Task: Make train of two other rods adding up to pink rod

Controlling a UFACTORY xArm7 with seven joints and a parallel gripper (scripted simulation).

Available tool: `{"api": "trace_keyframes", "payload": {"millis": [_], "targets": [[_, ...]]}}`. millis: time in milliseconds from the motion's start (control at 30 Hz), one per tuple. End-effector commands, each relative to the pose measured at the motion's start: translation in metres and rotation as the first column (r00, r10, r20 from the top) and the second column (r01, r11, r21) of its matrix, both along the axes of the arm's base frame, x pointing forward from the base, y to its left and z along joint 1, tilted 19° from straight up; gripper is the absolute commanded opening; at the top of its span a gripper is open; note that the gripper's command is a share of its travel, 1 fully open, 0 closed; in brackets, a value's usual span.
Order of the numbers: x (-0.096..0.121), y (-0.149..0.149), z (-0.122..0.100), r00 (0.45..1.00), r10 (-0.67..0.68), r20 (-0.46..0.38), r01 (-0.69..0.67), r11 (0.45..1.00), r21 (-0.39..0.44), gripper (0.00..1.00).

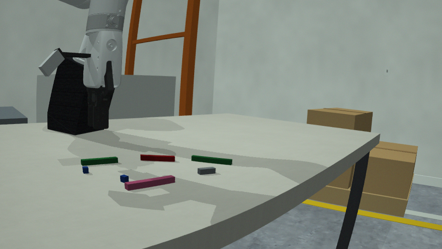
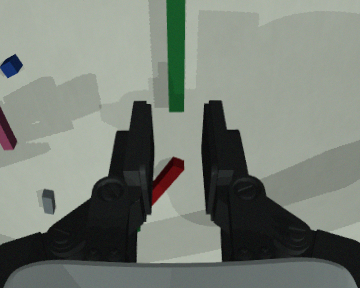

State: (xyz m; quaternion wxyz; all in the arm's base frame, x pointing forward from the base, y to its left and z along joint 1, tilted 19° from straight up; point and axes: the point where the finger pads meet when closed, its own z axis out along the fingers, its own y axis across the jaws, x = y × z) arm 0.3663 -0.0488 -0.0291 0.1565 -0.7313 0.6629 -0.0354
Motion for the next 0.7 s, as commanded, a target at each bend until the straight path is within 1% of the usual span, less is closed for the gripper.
{"api": "trace_keyframes", "payload": {"millis": [0, 367, 667], "targets": [[0.001, 0.000, 0.001, 1.000, 0.000, 0.002, 0.000, 1.000, -0.001, 0.24], [0.001, 0.000, -0.002, 1.000, 0.000, 0.002, 0.000, 1.000, -0.001, 0.24], [0.003, 0.002, -0.010, 1.000, 0.000, 0.002, 0.000, 1.000, -0.001, 0.24]]}}
